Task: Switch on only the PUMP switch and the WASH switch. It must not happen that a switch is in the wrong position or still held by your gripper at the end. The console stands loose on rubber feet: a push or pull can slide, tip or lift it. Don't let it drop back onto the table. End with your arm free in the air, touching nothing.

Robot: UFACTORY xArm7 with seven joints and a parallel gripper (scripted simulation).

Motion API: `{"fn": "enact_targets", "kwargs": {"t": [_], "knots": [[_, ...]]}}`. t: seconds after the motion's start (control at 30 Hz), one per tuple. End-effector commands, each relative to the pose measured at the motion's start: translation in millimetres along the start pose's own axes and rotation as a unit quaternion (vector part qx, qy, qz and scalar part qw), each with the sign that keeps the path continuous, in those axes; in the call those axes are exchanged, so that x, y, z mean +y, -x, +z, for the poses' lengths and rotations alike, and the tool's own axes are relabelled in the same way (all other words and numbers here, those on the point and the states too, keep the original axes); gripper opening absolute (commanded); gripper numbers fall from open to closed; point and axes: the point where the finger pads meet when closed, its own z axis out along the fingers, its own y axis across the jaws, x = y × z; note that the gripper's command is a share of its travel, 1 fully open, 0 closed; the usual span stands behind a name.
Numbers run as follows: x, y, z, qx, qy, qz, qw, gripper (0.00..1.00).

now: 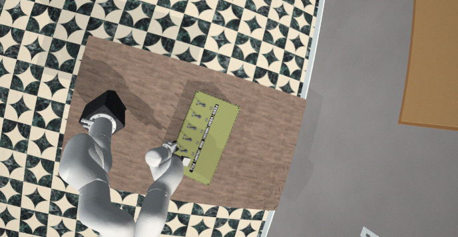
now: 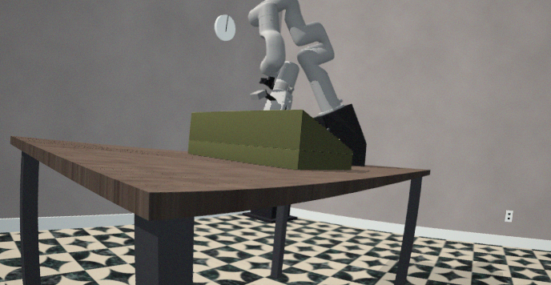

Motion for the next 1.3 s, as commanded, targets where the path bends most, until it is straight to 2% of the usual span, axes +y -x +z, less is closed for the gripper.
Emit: {"fn": "enact_targets", "kwargs": {"t": [0.0,1.27], "knots": [[-0.5,-0.8,-0.1,0.001,0.000,0.000,1.000,0.00],[-0.6,-7.0,-0.1,0.001,-0.001,0.000,1.000,0.00]]}}
